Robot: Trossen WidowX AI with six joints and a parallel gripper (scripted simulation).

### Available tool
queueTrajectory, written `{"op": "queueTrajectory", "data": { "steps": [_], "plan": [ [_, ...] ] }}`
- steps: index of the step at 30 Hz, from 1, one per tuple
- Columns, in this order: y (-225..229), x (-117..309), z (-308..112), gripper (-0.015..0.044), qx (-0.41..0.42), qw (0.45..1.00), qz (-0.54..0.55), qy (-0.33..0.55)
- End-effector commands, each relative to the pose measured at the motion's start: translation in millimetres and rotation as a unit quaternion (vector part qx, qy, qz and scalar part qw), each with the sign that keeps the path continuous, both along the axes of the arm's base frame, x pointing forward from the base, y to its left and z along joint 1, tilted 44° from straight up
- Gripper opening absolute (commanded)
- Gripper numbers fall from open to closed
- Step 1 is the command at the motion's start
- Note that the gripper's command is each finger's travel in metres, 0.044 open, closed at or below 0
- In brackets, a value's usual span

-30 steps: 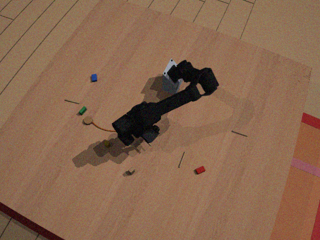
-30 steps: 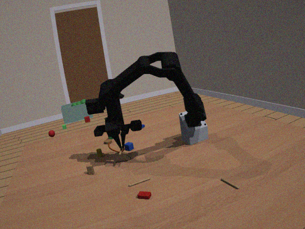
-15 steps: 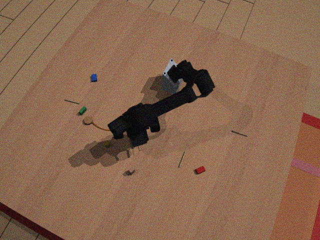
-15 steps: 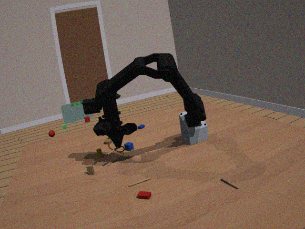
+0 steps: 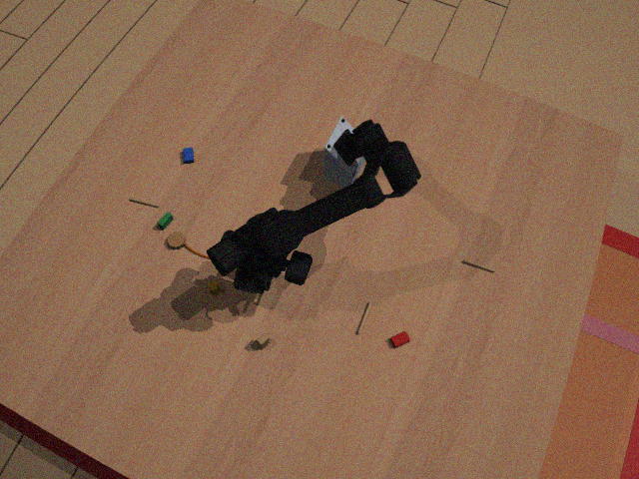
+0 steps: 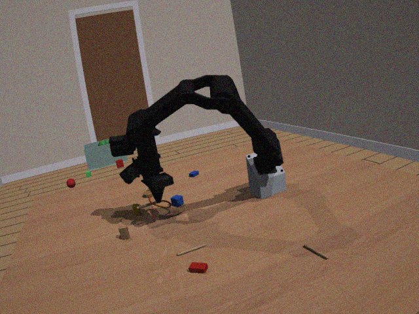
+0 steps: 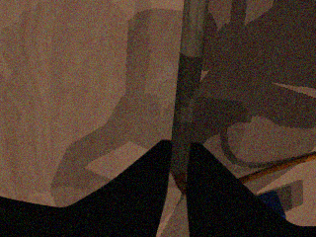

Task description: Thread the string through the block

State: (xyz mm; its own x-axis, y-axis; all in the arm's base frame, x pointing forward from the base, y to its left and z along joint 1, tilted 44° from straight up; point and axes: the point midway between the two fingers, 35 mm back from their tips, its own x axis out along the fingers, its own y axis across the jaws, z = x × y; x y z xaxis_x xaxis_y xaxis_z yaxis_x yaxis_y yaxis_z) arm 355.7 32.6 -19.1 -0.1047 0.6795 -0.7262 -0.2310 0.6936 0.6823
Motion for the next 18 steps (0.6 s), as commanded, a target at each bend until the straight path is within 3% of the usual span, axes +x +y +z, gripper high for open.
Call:
{"op": "queueTrajectory", "data": {
  "steps": [1,18],
  "plan": [
    [-3,5,-1,0.0000,-0.009,0.998,-0.050,0.043],
    [-10,19,-9,0.0000,-0.039,0.932,-0.265,0.243]
  ]
}}
